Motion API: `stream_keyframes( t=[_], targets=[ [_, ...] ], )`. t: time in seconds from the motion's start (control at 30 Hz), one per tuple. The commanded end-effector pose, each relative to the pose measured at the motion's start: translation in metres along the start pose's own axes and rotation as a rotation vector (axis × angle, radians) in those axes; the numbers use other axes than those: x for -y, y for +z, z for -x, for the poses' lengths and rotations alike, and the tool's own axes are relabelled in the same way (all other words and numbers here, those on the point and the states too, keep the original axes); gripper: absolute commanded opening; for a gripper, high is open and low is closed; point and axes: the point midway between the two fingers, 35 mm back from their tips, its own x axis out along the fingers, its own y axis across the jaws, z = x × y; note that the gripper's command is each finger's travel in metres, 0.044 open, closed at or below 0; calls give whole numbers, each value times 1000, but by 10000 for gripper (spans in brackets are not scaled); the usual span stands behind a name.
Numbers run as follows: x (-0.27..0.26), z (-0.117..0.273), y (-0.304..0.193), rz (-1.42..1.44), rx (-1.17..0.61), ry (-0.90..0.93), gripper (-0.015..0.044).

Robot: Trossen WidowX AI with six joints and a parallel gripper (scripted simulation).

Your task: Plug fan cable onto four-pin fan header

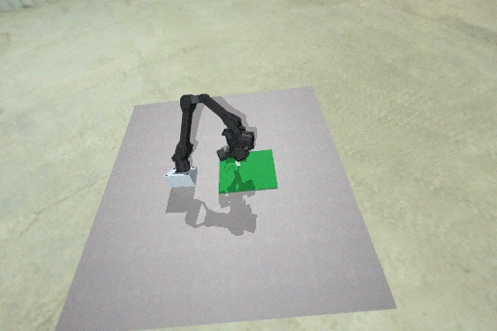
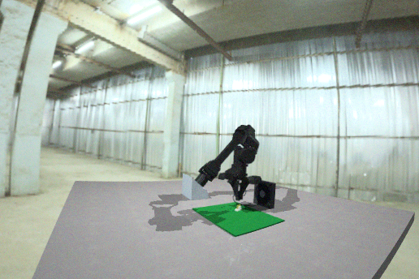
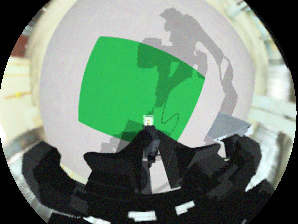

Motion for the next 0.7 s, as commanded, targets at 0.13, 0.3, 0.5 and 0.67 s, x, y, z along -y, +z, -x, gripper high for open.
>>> stream_keyframes(
  t=[0.13,0.3,0.5,0.67],
  targets=[
    [2,-20,-1,-6,-9,-10,0],
    [2,-20,-1,-6,-9,-10,0],
    [3,-20,-2,-11,-9,-10,0],
    [2,-20,-3,-12,-9,-10,0]
  ],
)
